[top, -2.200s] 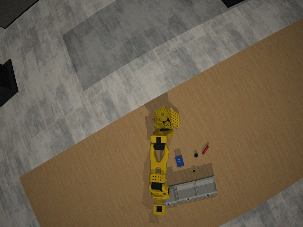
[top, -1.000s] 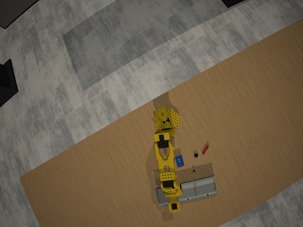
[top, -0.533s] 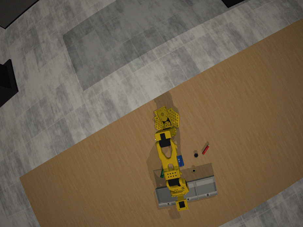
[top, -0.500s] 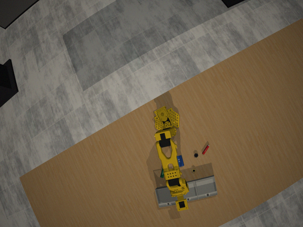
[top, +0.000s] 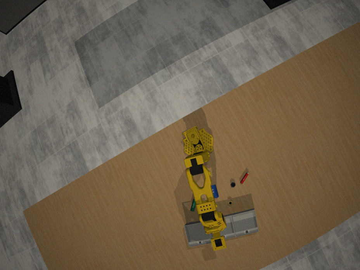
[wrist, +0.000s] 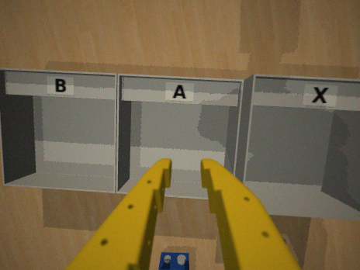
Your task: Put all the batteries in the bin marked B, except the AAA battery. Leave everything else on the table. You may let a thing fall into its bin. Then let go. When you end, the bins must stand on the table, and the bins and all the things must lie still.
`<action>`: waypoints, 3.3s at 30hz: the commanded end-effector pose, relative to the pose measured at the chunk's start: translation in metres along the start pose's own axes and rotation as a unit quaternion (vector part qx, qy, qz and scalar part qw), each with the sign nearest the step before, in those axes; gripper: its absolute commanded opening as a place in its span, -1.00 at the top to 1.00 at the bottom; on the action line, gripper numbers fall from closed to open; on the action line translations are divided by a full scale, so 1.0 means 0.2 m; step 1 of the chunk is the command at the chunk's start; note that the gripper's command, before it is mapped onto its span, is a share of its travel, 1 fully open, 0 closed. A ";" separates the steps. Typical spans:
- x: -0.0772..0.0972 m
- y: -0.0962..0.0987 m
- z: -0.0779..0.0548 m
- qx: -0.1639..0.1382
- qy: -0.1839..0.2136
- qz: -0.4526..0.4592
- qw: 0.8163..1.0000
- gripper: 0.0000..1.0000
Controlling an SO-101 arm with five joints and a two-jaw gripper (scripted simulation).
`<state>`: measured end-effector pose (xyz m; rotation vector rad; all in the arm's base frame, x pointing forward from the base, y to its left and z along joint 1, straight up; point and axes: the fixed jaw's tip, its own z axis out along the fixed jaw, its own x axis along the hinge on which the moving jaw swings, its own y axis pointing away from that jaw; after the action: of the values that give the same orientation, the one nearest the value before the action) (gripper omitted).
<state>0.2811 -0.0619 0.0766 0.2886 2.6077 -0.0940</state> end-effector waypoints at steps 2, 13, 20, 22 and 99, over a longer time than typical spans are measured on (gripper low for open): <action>-0.07 0.02 -0.06 -0.003 -0.039 0.000 0.999 0.87; -0.07 0.02 -0.06 -0.003 -0.039 0.000 0.999 0.87; -0.07 0.02 -0.06 -0.003 -0.039 0.000 0.999 0.87; -0.07 0.02 -0.06 -0.003 -0.039 0.000 0.999 0.87; -0.06 0.44 -0.04 -0.075 -0.021 -0.120 0.990 0.87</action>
<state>0.3027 0.0194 0.0758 -0.0806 2.6224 0.0042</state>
